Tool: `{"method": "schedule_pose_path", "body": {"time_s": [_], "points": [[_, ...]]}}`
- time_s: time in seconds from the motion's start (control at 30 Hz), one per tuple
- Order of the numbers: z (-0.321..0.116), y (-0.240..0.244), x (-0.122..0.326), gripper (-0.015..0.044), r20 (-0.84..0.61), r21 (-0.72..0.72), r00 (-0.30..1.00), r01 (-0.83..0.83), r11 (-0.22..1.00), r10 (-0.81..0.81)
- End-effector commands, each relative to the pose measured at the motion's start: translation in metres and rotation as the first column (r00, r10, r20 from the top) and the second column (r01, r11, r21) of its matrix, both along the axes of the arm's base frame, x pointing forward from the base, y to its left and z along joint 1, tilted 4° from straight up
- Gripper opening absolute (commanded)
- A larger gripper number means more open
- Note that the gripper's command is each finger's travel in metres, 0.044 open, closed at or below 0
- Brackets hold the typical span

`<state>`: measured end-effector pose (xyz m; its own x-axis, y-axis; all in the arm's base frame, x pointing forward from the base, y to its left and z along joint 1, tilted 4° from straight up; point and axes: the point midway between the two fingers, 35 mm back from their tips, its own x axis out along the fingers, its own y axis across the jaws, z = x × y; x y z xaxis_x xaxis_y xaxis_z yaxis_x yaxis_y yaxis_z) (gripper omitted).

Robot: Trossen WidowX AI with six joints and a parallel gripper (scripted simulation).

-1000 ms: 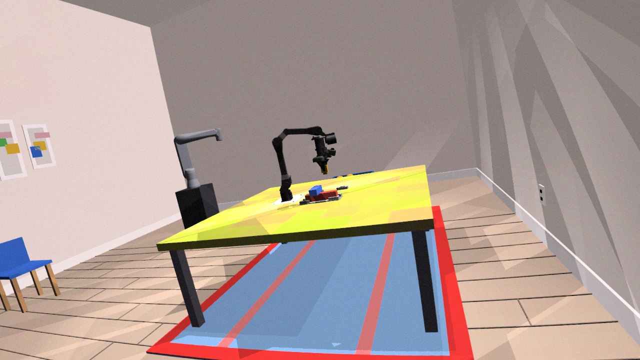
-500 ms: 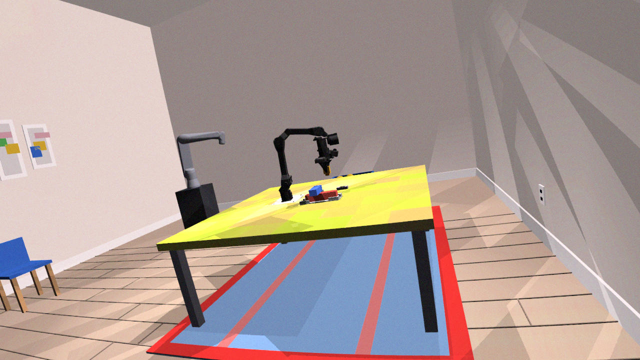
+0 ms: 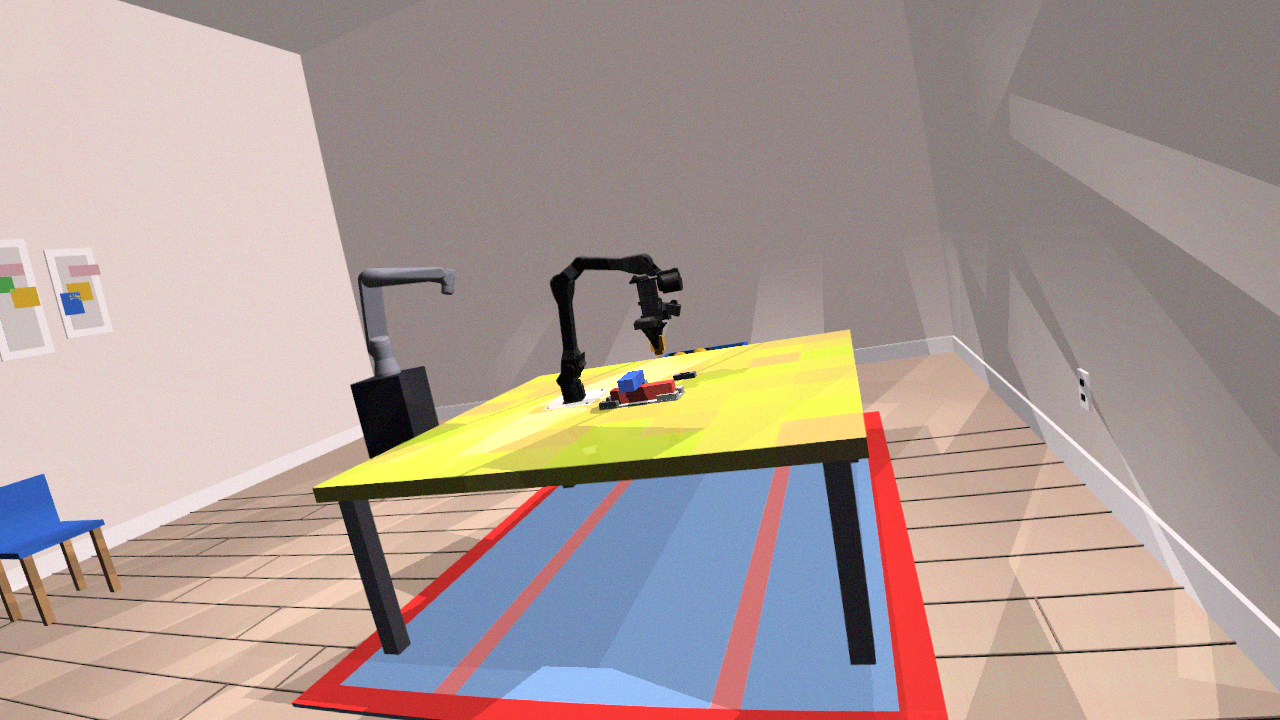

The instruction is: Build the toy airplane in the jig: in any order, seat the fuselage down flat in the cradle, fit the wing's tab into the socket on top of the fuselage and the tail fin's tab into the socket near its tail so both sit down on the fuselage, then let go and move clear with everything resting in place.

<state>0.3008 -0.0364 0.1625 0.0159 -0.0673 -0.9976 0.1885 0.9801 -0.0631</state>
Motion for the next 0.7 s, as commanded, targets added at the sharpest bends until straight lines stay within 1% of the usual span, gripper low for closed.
{"method": "schedule_pose_path", "body": {"time_s": [0.0,0.67], "points": [[-0.001,-0.014,0.006,0.0000,0.004,-0.001,1.000,-0.012,1.000,0.012],[-0.009,-0.074,0.014,0.0000,0.001,-0.006,0.998,-0.055,0.998,0.055]]}}
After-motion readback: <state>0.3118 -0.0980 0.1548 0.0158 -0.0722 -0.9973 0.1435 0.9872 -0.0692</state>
